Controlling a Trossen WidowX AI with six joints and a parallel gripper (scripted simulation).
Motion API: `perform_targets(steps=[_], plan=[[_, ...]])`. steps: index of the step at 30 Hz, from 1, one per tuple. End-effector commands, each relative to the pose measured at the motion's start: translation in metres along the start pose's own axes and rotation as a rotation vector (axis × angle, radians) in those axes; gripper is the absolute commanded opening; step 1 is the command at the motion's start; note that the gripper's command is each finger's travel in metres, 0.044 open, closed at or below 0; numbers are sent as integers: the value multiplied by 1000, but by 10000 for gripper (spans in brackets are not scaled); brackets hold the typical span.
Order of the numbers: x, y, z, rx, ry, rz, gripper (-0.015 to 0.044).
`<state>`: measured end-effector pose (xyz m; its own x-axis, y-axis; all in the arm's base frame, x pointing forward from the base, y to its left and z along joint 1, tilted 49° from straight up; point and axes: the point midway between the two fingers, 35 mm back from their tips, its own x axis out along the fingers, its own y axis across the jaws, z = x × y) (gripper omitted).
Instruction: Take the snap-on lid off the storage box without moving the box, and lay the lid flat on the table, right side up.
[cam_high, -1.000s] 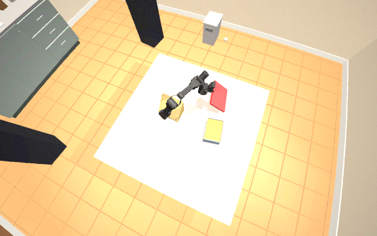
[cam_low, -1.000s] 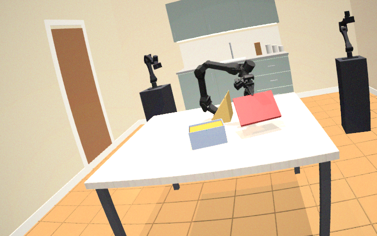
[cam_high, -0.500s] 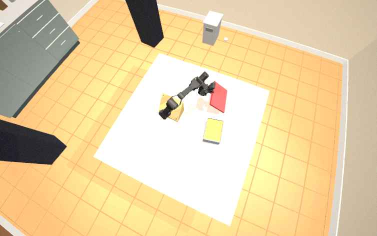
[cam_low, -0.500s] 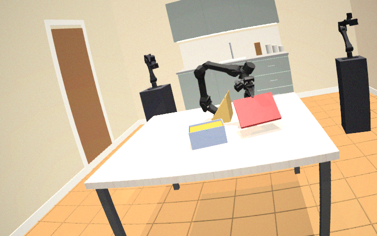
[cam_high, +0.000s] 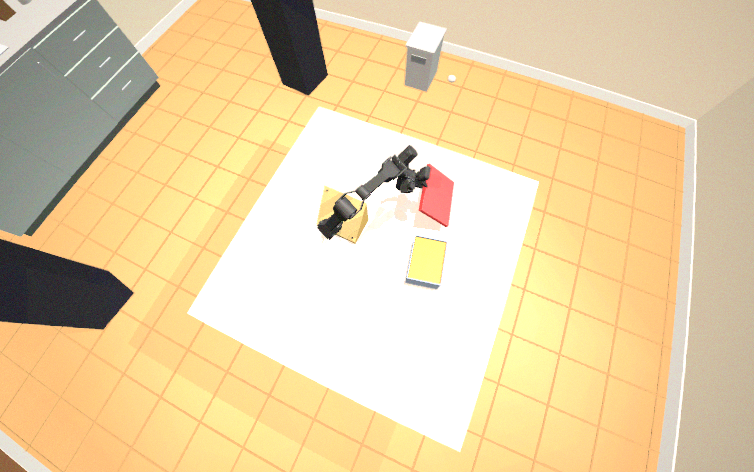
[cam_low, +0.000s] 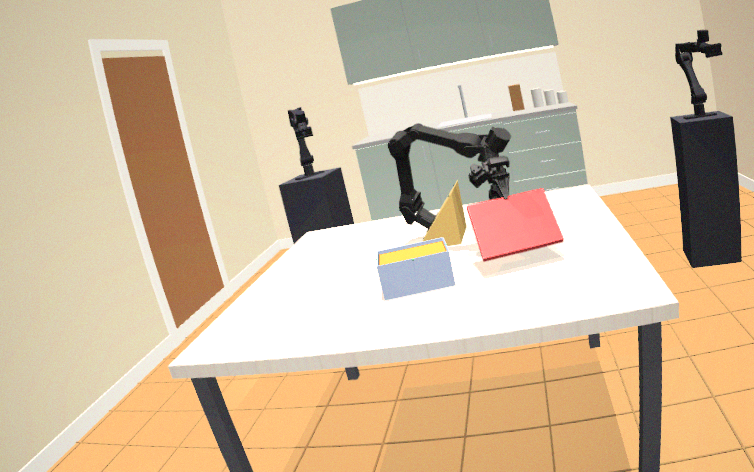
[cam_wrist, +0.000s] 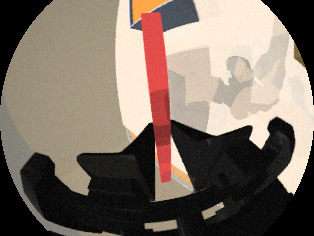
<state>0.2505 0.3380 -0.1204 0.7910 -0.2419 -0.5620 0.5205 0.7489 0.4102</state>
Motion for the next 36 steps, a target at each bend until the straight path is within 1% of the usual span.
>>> perform_targets(steps=[1, 36], plan=[[1, -1, 0, -1, -3, 7, 0], [19, -23, 0, -2, -4, 7, 0]])
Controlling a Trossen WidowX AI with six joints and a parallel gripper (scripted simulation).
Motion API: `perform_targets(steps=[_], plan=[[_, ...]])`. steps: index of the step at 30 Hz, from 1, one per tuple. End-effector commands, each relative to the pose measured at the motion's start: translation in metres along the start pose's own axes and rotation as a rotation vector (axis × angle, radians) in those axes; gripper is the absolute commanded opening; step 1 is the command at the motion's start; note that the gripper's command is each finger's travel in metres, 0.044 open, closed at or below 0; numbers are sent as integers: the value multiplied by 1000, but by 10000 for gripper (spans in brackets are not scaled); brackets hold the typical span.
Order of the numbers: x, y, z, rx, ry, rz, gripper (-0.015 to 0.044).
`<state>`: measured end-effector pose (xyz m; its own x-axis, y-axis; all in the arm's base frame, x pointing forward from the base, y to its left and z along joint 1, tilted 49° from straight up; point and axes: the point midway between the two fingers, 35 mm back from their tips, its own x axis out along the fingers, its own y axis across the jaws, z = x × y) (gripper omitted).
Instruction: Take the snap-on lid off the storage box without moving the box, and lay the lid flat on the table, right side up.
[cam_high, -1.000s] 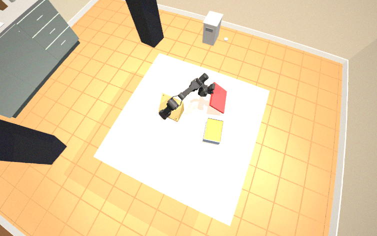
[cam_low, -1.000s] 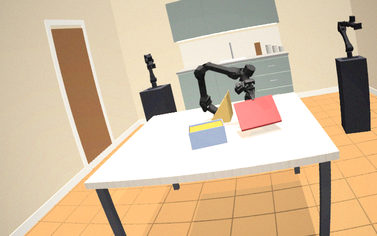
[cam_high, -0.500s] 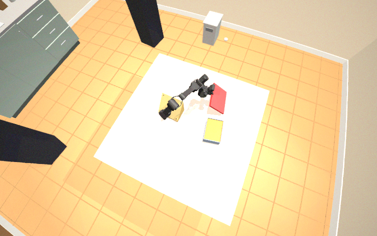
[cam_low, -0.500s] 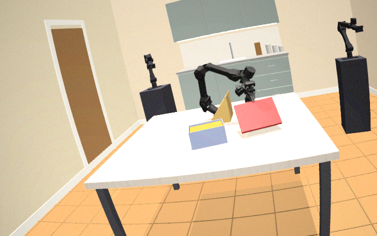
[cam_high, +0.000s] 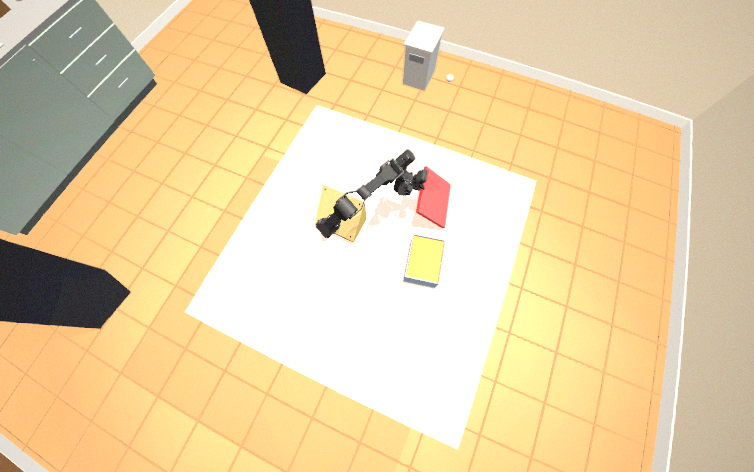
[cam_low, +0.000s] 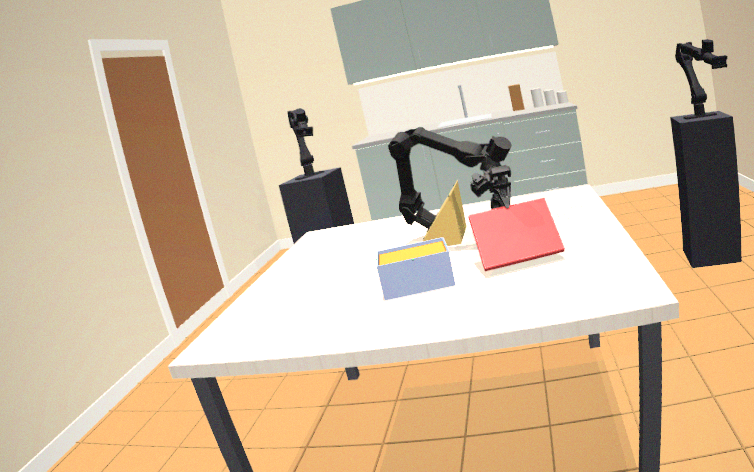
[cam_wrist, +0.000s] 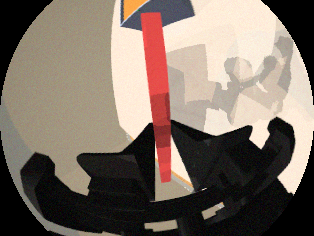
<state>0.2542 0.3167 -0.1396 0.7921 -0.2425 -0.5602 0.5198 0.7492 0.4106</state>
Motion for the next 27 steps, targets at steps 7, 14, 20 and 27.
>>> perform_targets(steps=[7, 14, 20, 27], plan=[[4, -5, 0, -1, -2, 7, 0], [8, -9, 0, -1, -2, 7, 0], [11, -13, 0, -2, -2, 7, 0], [15, -17, 0, -2, -3, 7, 0]])
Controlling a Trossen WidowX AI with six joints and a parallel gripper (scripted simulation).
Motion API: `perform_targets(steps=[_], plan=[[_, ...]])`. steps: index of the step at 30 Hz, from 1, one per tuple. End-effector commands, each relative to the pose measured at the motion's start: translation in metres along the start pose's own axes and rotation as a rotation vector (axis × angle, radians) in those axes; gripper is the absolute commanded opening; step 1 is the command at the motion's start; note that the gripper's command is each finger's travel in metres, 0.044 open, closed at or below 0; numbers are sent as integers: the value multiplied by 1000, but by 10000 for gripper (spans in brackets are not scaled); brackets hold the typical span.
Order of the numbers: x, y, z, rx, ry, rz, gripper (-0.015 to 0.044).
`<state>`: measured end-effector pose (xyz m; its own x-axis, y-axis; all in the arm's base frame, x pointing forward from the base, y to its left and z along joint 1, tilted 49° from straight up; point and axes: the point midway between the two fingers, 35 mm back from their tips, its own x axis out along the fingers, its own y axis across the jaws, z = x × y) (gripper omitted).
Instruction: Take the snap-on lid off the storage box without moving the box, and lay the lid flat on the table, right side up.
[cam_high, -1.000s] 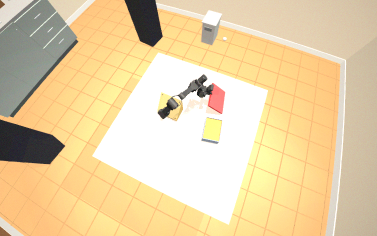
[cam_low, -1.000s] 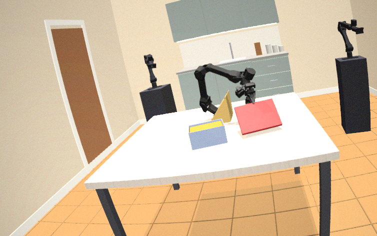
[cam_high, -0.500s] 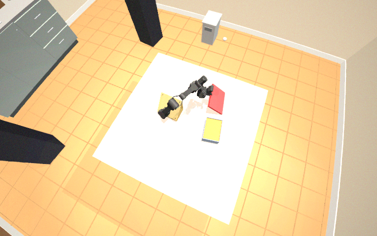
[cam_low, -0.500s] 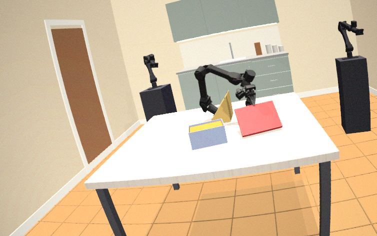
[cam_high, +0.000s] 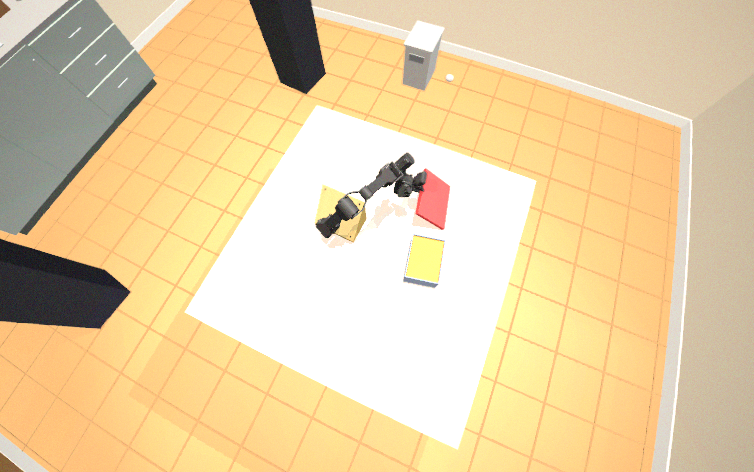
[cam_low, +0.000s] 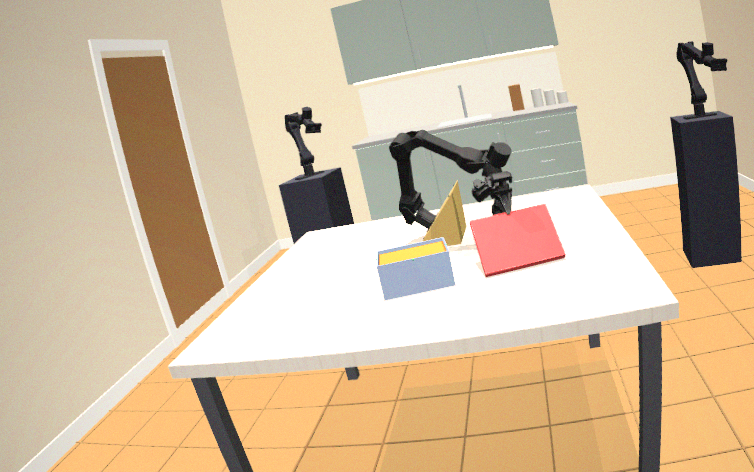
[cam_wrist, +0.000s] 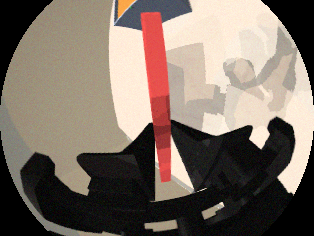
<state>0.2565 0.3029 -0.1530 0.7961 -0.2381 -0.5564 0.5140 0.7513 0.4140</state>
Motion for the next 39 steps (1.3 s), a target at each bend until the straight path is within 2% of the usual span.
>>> perform_targets(steps=[1, 39], plan=[[3, -3, 0, -1, -1, 0, 0], [22, -27, 1, -1, -2, 0, 0]])
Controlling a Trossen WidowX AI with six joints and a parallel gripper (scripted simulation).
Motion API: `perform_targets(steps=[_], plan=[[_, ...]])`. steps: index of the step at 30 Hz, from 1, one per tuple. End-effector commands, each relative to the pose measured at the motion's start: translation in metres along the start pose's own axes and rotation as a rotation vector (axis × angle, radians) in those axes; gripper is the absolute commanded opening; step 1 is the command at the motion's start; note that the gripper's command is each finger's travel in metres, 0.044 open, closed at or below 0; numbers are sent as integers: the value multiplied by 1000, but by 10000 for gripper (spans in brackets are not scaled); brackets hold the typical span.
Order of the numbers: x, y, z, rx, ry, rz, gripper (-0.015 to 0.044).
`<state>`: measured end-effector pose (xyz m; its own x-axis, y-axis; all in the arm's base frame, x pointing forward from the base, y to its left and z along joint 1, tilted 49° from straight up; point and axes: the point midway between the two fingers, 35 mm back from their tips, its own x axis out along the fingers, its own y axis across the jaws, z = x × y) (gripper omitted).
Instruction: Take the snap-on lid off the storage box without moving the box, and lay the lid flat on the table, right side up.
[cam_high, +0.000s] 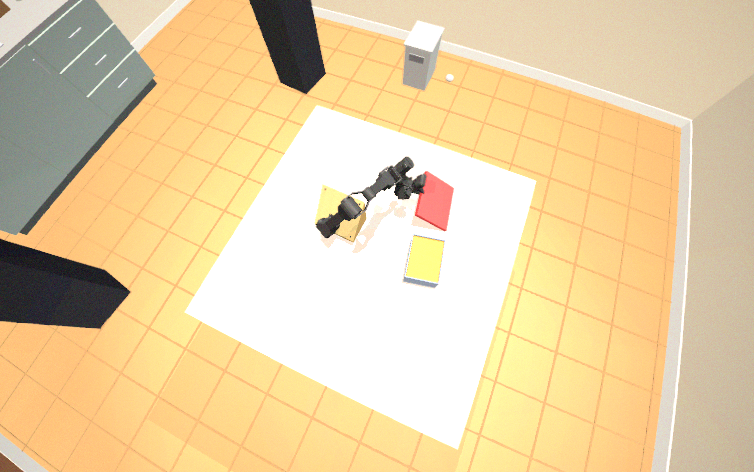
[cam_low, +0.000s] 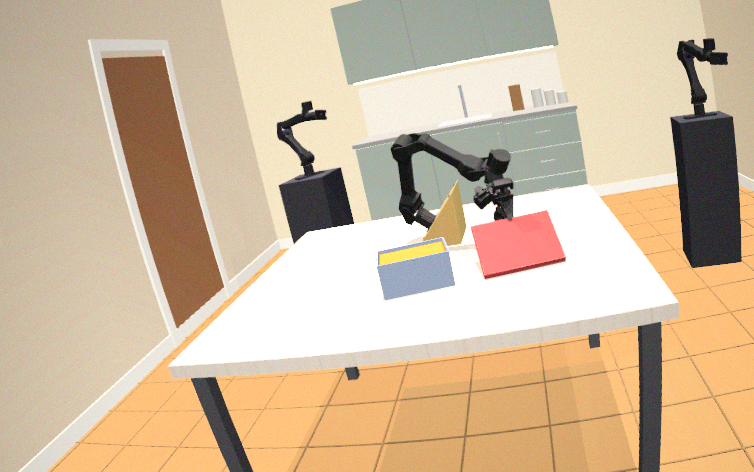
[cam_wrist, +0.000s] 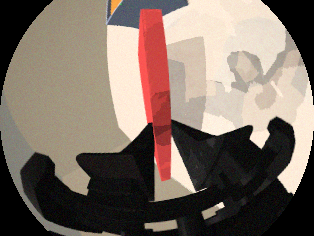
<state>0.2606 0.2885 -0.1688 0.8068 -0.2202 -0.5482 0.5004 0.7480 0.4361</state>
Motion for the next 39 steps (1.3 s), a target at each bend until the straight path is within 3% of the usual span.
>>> perform_targets(steps=[1, 39], plan=[[7, -12, 2, -15, -4, -22, 0], [26, -36, 3, -15, -5, -22, 0]])
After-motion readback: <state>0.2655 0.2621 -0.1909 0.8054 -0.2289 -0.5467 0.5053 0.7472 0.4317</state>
